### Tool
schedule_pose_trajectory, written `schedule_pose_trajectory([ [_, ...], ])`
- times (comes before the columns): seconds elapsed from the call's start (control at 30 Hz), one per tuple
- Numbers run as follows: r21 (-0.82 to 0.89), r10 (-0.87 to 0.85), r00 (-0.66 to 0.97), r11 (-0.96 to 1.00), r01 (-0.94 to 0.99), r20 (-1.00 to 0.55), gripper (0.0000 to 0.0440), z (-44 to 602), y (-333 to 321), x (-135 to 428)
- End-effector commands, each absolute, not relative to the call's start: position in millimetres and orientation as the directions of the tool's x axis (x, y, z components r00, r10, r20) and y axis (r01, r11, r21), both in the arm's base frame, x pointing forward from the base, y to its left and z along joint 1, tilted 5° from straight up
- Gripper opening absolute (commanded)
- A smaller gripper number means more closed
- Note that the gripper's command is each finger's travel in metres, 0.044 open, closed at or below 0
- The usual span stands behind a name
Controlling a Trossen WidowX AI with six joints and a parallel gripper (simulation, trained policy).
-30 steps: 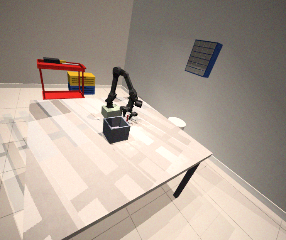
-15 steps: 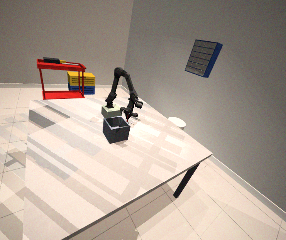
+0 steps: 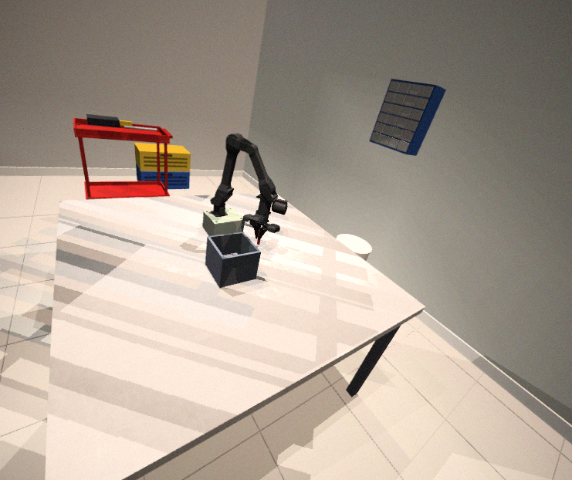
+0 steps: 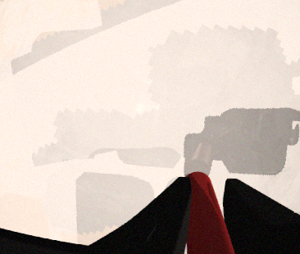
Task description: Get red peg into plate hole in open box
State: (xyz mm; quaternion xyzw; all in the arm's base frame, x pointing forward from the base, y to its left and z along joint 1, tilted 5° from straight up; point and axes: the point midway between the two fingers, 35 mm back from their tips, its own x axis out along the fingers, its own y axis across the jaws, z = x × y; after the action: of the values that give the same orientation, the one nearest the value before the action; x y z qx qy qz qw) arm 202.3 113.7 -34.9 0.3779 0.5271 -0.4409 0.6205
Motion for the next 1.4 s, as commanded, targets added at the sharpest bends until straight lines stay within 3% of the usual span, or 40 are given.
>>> schedule_pose_trajectory([
  [0.0,0.037,-0.128,0.080,0.312,0.949,-0.989,0.0000,-26.2,116.6,209.2],
  [0.73,0.213,-0.033,0.231,0.272,0.938,-0.972,0.0000,46.4,117.5,261.6],
  [1.37,0.224,-0.103,0.256,0.252,0.941,-0.961,0.0000,113.2,56.0,296.6],
])
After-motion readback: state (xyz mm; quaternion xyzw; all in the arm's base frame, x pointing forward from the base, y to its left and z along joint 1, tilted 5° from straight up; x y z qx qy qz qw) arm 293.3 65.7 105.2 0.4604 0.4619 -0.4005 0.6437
